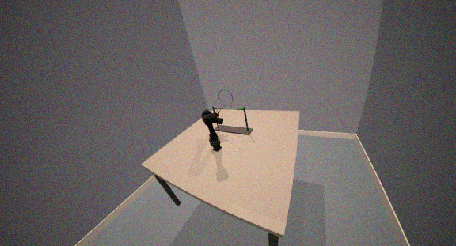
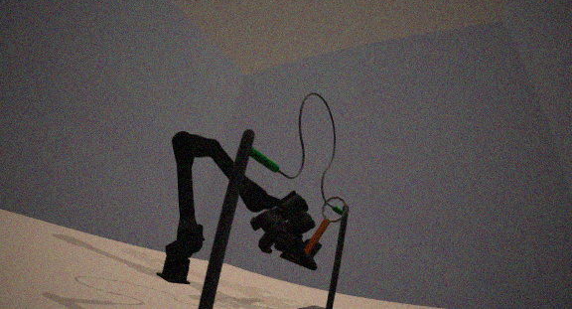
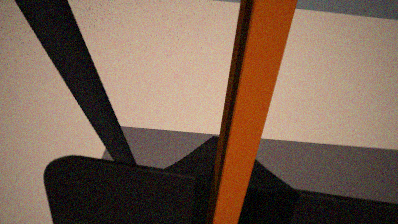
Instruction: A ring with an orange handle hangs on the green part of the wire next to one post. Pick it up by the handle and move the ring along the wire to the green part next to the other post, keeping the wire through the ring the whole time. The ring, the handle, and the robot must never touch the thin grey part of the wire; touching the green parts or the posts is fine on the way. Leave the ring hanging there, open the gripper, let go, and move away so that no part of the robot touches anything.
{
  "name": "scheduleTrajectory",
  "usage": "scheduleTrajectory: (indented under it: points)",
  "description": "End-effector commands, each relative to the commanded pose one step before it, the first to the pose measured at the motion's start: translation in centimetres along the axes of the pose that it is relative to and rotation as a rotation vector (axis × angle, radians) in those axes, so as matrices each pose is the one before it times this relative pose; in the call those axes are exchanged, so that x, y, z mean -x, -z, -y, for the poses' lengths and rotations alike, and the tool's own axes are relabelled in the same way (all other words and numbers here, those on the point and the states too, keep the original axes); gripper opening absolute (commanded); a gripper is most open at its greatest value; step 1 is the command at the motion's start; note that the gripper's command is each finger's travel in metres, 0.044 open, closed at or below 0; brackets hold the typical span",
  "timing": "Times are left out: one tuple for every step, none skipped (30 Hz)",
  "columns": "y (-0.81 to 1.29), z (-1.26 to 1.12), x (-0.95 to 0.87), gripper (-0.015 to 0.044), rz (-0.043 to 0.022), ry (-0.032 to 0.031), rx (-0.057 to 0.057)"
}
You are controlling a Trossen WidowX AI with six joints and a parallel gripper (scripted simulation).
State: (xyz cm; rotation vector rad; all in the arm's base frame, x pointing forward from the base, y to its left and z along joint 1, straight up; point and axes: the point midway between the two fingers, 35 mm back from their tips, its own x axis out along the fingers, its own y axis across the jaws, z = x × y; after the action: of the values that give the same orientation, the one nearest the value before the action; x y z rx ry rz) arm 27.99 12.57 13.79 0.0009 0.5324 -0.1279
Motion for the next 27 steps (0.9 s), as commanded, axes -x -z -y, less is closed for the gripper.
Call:
scheduleTrajectory:
  points:
    - [-0.195,-0.437,0.049,-0.0150,0.00671,0.00483,-0.0055]
    - [0.002,-0.100,0.012,-0.0150,0.00034,0.00002,0.0000]
    - [0.002,-0.100,0.012,-0.0150,0.00034,0.00002,0.0000]
    - [0.002,-0.100,0.012,-0.0150,0.00034,0.00002,0.0000]
    - [0.002,-0.100,0.012,-0.0150,0.00034,0.00002,0.0000]
    - [0.002,-0.100,0.012,-0.0150,0.00034,0.00002,0.0000]
    - [0.002,-0.100,0.012,-0.0150,0.00034,0.00001,0.0000]
    - [0.002,-0.100,0.012,-0.0150,0.00034,0.00001,0.0000]
    - [0.002,-0.100,0.012,-0.0150,0.00034,0.00001,0.0000]
    - [0.002,-0.100,0.012,-0.0150,0.00034,0.00001,0.0000]
    - [0.002,-0.100,0.012,-0.0150,0.00034,0.00001,0.0000]
    - [0.002,-0.100,0.012,-0.0150,0.00033,0.00001,0.0000]
    - [0.002,-0.100,0.012,-0.0150,0.00033,0.00001,0.0000]
    - [0.001,-0.100,0.012,-0.0150,0.00033,0.00001,0.0000]
    - [0.001,-0.064,0.008,-0.0150,0.00053,0.00005,0.0000]
    - [0.023,-0.002,-0.014,-0.0150,0.00000,0.00000,0.0000]
    - [0.042,-0.004,-0.026,-0.0150,0.00000,0.00000,0.0000]
    - [0.062,-0.006,-0.039,-0.0150,0.00000,0.00000,0.0000]
    - [0.084,-0.008,-0.052,-0.0150,0.00000,0.00000,0.0000]
    - [0.106,-0.009,-0.065,-0.0150,0.00000,0.00000,0.0000]
    - [0.129,-0.010,-0.078,-0.0150,0.00000,0.00000,0.0000]
    - [0.141,-0.010,-0.085,-0.0150,0.00000,0.00000,0.0000]
    - [0.144,-0.009,-0.085,-0.0150,-0.00001,0.00000,0.0000]
    - [0.144,-0.008,-0.085,-0.0150,-0.00001,0.00000,0.0000]
    - [0.144,-0.006,-0.084,-0.0150,-0.00001,0.00000,0.0000]
    - [0.145,-0.005,-0.083,-0.0150,-0.00001,0.00001,0.0000]
    - [0.145,-0.004,-0.082,-0.0150,-0.00001,0.00001,0.0000]
